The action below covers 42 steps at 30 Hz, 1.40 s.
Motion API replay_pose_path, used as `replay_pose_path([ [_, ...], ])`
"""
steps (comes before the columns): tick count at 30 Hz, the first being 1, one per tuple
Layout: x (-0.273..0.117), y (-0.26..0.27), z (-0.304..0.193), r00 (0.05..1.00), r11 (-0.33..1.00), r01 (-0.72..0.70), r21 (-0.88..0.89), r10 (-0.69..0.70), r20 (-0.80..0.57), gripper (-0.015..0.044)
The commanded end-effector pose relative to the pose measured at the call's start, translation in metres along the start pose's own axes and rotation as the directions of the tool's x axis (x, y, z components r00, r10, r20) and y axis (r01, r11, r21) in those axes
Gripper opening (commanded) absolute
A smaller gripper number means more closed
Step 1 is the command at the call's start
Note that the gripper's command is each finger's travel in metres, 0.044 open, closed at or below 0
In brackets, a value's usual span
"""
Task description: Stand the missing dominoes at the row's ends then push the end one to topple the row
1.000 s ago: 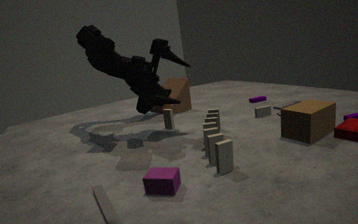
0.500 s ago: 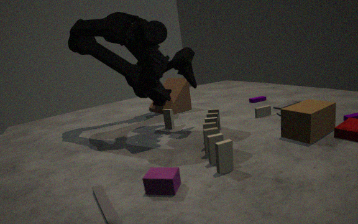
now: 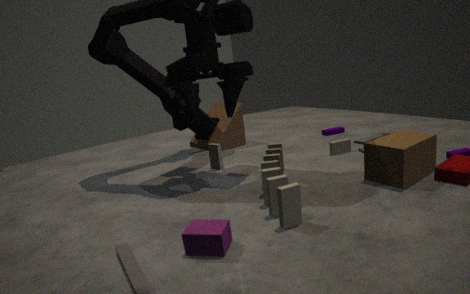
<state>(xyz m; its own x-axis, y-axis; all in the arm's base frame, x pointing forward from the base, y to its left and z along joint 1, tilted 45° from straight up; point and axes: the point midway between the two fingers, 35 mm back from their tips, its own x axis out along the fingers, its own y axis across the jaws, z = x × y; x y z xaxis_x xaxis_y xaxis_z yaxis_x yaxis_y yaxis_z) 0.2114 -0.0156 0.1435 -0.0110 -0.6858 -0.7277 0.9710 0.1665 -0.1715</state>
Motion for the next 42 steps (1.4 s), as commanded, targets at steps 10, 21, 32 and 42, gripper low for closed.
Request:
replay_pose_path([
  [10,0.044,0.001,0.006,1.0,1.0,-0.004,0.015,0.004,0.03,0.044],
  [21,0.068,0.001,0.007,0.999,1.0,-0.003,0.016,0.003,0.035,0.044],
  [32,0.077,0.001,0.007,0.999,1.0,-0.003,0.016,0.002,0.035,0.0335],
  [42,0.077,0.001,0.007,0.999,1.0,-0.003,0.016,0.002,0.035,0.0107],
])
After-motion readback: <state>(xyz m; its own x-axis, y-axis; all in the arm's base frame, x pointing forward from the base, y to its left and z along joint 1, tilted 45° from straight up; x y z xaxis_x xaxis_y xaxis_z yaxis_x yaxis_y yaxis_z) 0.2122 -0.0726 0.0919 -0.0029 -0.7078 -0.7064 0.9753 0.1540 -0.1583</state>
